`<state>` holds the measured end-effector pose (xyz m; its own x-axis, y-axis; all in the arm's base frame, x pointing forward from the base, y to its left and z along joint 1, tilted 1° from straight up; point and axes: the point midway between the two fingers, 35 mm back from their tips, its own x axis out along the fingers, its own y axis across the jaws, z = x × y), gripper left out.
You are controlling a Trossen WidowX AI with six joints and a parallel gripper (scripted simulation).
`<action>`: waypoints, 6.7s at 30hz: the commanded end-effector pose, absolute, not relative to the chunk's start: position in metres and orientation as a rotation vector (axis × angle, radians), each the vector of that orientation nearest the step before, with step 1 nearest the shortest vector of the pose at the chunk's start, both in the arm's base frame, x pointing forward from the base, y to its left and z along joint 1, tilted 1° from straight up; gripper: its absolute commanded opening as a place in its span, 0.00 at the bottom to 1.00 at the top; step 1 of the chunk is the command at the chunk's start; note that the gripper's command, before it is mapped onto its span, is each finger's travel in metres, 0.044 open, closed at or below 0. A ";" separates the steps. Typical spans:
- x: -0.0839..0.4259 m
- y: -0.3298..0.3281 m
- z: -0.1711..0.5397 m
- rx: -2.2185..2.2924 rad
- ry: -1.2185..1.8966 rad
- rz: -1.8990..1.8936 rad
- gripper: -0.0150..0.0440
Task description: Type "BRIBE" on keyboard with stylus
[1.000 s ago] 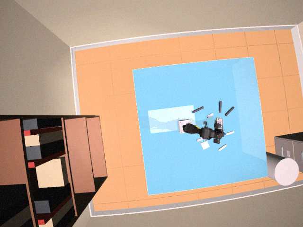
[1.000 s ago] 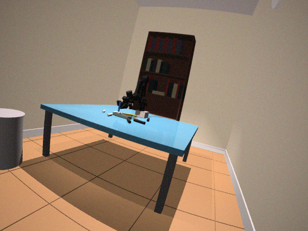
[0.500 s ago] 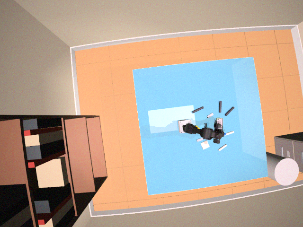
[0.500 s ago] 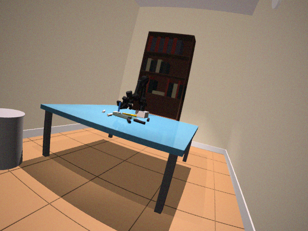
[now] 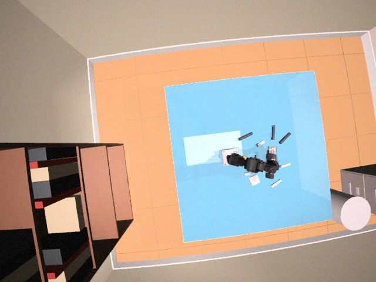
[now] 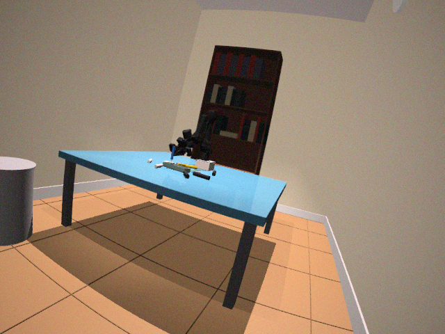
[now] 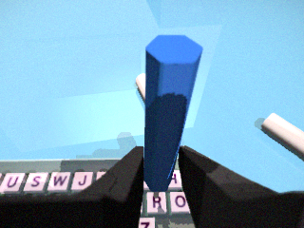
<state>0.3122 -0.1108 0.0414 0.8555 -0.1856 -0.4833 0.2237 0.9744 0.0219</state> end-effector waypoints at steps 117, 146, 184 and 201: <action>0.320 -0.075 0.028 0.076 0.494 -0.217 0.39; 0.317 -0.075 0.062 0.071 0.494 -0.214 0.25; 0.300 -0.080 0.042 0.075 0.497 -0.217 0.39; 0.301 -0.080 0.034 0.075 0.497 -0.217 0.39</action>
